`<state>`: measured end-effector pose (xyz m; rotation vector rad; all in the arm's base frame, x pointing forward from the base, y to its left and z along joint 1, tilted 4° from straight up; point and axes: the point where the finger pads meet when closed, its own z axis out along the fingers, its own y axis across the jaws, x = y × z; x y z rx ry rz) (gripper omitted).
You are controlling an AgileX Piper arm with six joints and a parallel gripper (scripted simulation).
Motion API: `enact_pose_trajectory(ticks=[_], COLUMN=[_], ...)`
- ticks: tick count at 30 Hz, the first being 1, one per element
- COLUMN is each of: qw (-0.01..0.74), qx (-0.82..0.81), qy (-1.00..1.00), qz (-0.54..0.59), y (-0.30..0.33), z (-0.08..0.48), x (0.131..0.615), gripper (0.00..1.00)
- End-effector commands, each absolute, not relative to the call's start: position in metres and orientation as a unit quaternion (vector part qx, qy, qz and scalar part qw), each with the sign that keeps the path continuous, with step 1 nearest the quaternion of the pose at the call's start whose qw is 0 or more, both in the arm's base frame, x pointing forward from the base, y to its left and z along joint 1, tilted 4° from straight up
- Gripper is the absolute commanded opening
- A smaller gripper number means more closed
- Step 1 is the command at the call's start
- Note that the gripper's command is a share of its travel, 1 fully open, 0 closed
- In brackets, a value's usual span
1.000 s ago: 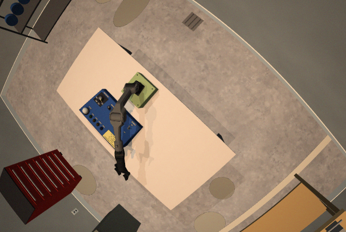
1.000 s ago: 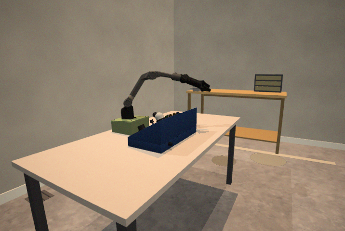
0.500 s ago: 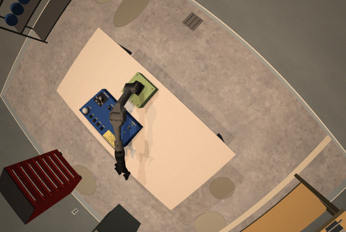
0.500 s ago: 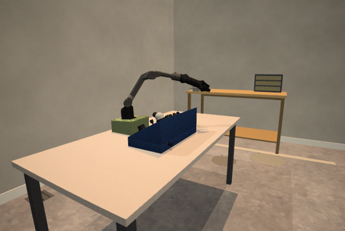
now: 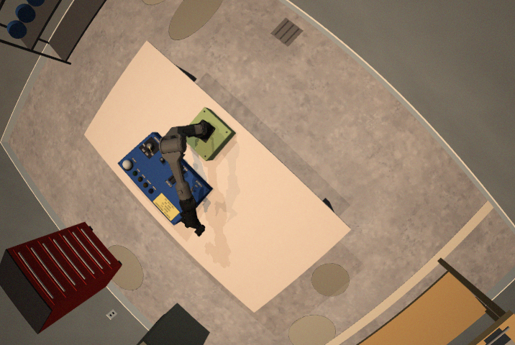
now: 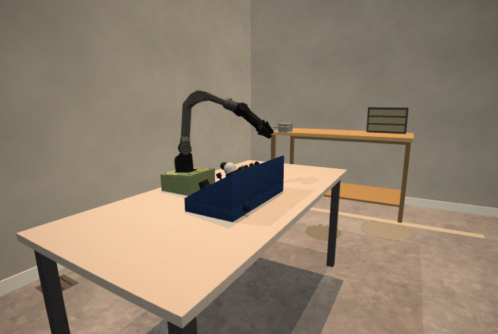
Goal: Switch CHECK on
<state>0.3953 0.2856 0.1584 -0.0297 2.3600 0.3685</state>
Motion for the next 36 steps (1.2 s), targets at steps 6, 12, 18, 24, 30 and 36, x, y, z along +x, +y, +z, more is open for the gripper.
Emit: enact_pose_trajectory(ticks=[6,12,18,24,30,36], qw=[0.346,0.365,0.376,0.378,0.378,0.378], qx=[0.013,0.028,0.032,0.033,0.033,0.033], qy=[0.937,0.93,0.925,0.924,0.924,0.924], qz=[0.044,-0.019,-0.035,-0.038,-0.038,-0.038], y=[0.181,0.098,0.073,0.069,0.069,0.069], z=[0.134,0.108,0.1,0.099,0.099,0.099], x=[0.28,0.226,0.214,0.212,0.212,0.212], gripper=[1.0,1.0,1.0,1.0,1.0,1.0])
